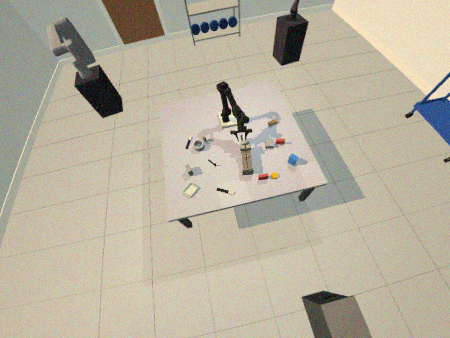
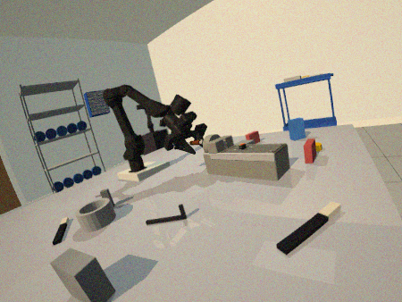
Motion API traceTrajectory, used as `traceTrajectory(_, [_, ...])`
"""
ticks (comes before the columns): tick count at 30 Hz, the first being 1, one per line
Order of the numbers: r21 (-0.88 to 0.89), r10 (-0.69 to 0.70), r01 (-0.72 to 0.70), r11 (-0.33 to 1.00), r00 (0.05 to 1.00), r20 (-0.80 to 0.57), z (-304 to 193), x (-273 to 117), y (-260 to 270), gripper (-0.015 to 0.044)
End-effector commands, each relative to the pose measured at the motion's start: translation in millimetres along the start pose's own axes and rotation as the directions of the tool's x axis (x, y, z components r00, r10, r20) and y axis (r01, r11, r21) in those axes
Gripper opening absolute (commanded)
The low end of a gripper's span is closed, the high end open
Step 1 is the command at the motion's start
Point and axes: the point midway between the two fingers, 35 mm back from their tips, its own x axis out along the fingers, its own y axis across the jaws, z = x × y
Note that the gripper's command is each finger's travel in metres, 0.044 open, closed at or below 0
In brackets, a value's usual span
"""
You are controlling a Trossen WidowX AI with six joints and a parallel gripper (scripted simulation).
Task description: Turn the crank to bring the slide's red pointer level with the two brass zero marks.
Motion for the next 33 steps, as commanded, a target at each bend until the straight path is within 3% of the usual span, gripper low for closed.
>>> traceTrajectory(1, [0.000, 0.000, 0.000, 1.000, 1.000, 0.000, 0, 0, 0, 0.0368])
traceTrajectory(4, [0.000, 0.000, 0.000, 1.000, 1.000, 0.000, 0, 0, 0, 0.0440])
traceTrajectory(33, [0.003, -0.004, 0.004, 1.000, 1.000, 0.004, 87, -83, 1, 0.0440])
